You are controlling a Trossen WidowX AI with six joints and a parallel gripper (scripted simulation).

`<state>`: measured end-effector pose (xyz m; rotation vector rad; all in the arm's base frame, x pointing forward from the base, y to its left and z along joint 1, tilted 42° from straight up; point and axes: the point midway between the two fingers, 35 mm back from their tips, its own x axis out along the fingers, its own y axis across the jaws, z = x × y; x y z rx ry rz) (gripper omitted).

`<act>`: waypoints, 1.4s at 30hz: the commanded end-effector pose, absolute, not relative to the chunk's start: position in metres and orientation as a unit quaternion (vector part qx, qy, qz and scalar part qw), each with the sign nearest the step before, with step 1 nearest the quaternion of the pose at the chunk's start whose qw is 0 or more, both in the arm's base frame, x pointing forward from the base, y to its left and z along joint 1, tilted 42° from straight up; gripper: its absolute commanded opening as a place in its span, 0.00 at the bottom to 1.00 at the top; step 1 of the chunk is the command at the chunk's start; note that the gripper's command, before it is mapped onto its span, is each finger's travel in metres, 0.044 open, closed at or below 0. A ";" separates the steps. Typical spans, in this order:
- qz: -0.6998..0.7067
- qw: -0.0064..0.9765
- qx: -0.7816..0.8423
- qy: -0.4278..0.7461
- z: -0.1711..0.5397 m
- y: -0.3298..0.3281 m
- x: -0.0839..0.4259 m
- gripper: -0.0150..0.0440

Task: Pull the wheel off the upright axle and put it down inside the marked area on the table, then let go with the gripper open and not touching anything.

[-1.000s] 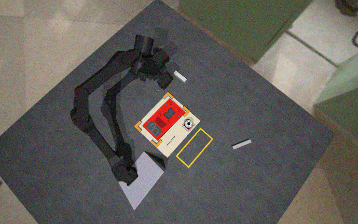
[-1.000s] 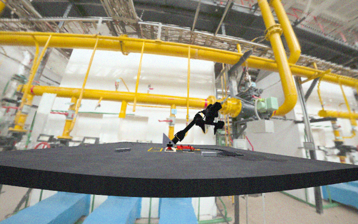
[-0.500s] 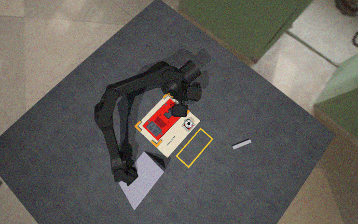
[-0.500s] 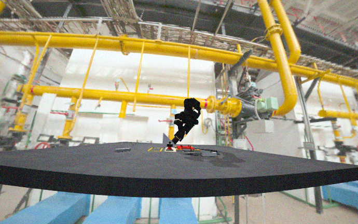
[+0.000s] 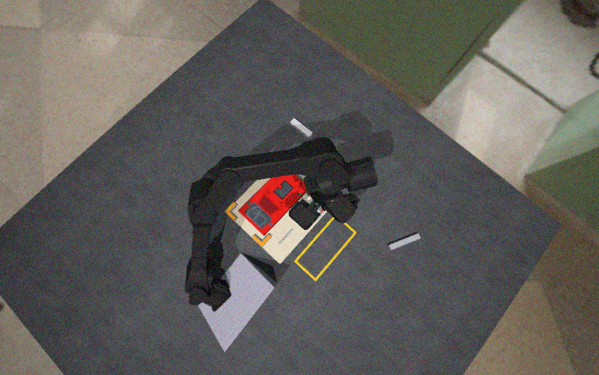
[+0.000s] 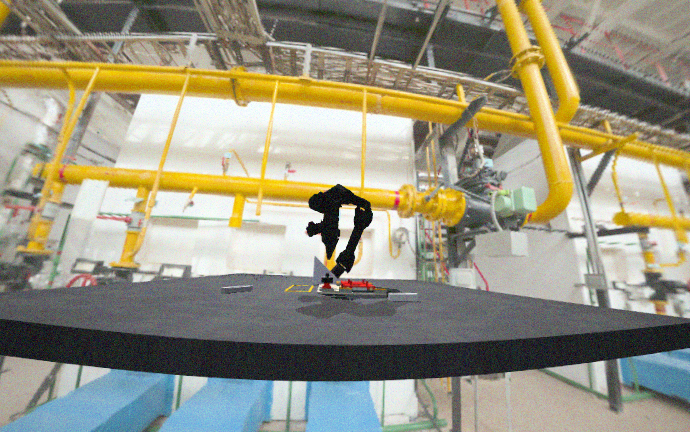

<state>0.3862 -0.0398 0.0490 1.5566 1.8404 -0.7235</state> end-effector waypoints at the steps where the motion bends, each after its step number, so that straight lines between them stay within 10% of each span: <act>1: -0.273 0.306 0.590 0.695 0.049 -0.042 0.382 0.76; 25: -0.272 0.306 0.591 0.696 -0.006 0.007 0.369 0.76; 42: -0.273 0.307 0.588 0.697 -0.004 0.004 0.370 0.27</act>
